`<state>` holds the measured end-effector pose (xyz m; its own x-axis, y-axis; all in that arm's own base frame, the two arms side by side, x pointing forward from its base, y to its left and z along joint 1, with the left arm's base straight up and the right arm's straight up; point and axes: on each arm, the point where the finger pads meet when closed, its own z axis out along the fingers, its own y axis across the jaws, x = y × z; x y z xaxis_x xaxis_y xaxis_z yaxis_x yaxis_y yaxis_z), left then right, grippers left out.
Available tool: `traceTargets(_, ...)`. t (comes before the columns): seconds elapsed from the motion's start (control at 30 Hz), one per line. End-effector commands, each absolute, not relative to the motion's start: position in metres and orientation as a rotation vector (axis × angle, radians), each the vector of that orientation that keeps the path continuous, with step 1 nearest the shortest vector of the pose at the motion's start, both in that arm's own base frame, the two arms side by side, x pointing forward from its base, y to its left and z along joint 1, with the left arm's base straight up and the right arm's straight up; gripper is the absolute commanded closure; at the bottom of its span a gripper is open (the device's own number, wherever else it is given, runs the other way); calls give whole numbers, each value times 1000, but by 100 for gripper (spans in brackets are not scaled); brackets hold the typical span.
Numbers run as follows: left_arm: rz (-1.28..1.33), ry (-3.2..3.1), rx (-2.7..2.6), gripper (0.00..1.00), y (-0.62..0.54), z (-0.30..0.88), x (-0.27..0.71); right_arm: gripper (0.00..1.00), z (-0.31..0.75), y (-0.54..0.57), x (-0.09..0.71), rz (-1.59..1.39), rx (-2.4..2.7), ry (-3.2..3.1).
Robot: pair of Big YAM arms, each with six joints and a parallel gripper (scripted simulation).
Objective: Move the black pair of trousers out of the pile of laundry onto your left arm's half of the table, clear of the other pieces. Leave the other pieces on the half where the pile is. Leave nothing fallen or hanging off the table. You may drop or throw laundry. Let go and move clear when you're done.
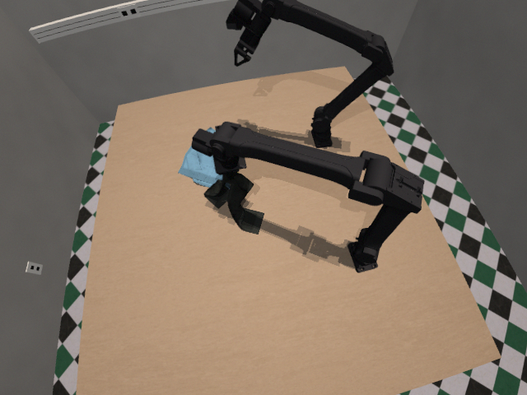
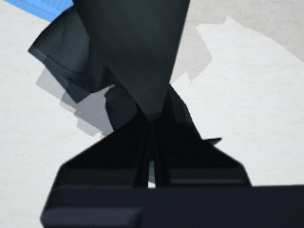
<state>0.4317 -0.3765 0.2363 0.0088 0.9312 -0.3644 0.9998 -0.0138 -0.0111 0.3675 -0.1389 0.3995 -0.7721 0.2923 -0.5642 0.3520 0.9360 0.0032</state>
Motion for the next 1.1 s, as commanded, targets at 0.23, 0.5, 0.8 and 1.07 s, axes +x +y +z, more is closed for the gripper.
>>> traceTargets(0.23,-410,1873,1956,100,-373,323,442,8,437,-135,376,-137,433,2437)
traceTargets(0.5,-472,1843,1939,100,-372,346,437,8,437,-135,376,-137,433,2437)
traceTargets(0.8,-501,1788,1900,100,-362,387,427,8,437,-135,376,-137,433,2437)
traceTargets(1.07,-575,1808,1899,100,-363,379,432,8,437,-135,376,-137,433,2437)
